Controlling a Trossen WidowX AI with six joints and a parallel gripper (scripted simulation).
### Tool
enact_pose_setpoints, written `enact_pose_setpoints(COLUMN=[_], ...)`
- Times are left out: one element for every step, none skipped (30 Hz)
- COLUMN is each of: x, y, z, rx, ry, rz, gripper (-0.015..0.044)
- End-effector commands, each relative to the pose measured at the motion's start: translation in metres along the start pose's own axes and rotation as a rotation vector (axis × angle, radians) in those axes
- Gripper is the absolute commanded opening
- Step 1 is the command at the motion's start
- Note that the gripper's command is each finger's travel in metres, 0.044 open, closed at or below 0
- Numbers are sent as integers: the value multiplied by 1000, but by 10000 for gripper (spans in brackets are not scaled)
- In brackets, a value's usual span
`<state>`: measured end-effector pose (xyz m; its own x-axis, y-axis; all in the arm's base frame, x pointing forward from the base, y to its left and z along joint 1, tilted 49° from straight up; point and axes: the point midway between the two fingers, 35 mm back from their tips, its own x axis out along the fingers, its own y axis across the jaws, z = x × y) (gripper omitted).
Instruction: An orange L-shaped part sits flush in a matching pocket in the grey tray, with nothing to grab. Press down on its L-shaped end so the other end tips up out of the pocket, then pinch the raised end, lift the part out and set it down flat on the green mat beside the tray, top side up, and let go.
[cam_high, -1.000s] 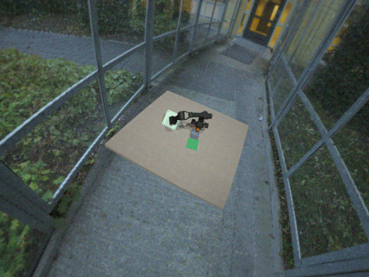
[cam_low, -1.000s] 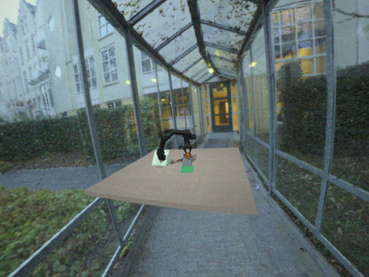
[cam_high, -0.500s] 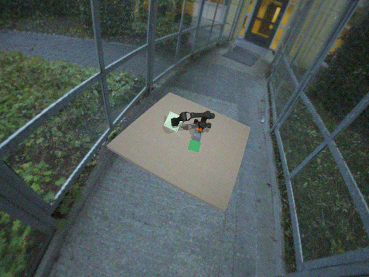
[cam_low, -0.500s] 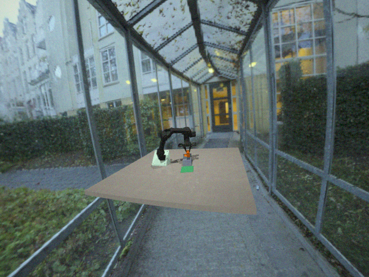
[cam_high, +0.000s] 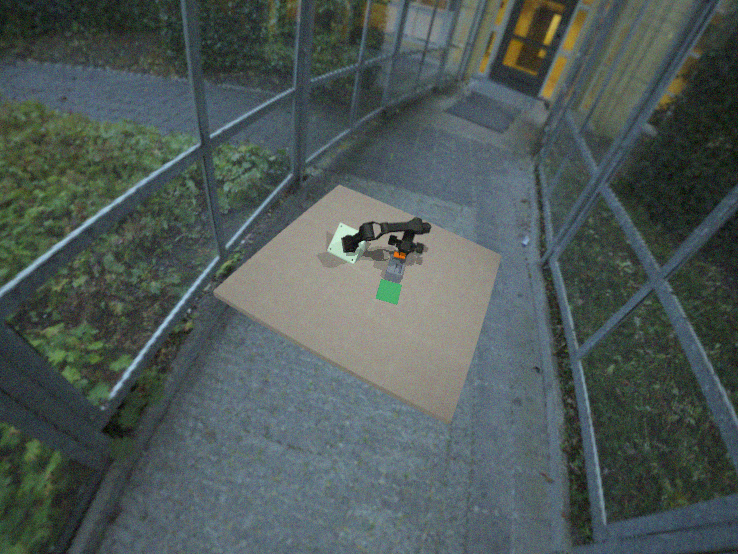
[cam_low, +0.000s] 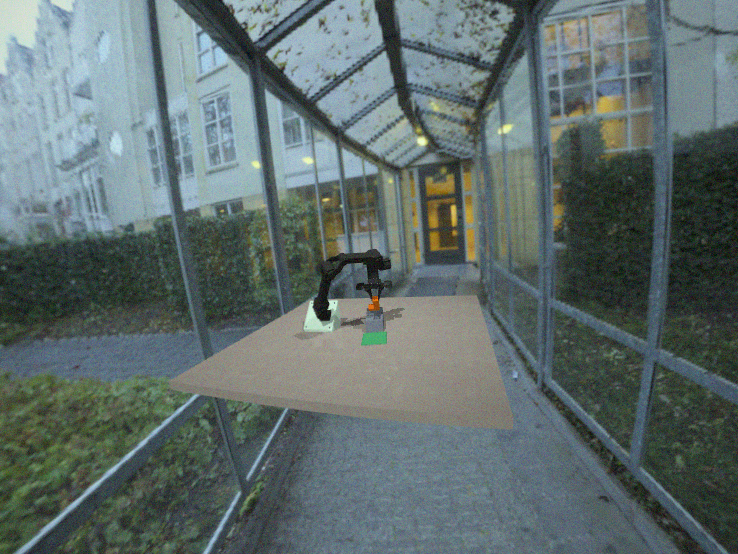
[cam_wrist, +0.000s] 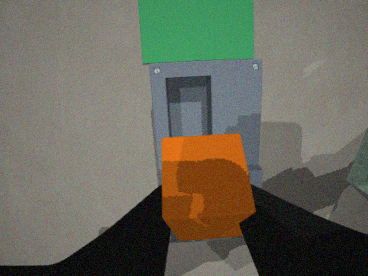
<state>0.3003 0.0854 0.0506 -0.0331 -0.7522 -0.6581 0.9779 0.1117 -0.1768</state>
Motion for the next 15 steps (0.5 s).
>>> enact_pose_setpoints(x=[-3, -3, -4, -5, -6, -7, -9, -8, -8, -8, -7, -6, -6, -5, -4], y=[0, 0, 0, 0, 0, 0, 0, 0, 0, 0, -1, -1, -1, -2, -2], z=[-1, -1, -1, -1, -1, -1, -1, 0, 2, 5, 9, 13, 18, 23, 29], rx=[3, 3, 3, 3, 3, 3, 3, 3, 3, 3, 3, 3, 3, 3, 3], ry=[5, 5, 5, 5, 5, 5, 5, 5, 5, 5, 5, 5, 5, 4, 4], rz=[2, 2, 2, 2, 2, 2, 2, 2, 2, 2, 2, 2, 2, 2, 2], gripper=[0, 0, 0, 0, 0, 0, 0, 0, 0, 0, 0, 0, 0, 0, 0])
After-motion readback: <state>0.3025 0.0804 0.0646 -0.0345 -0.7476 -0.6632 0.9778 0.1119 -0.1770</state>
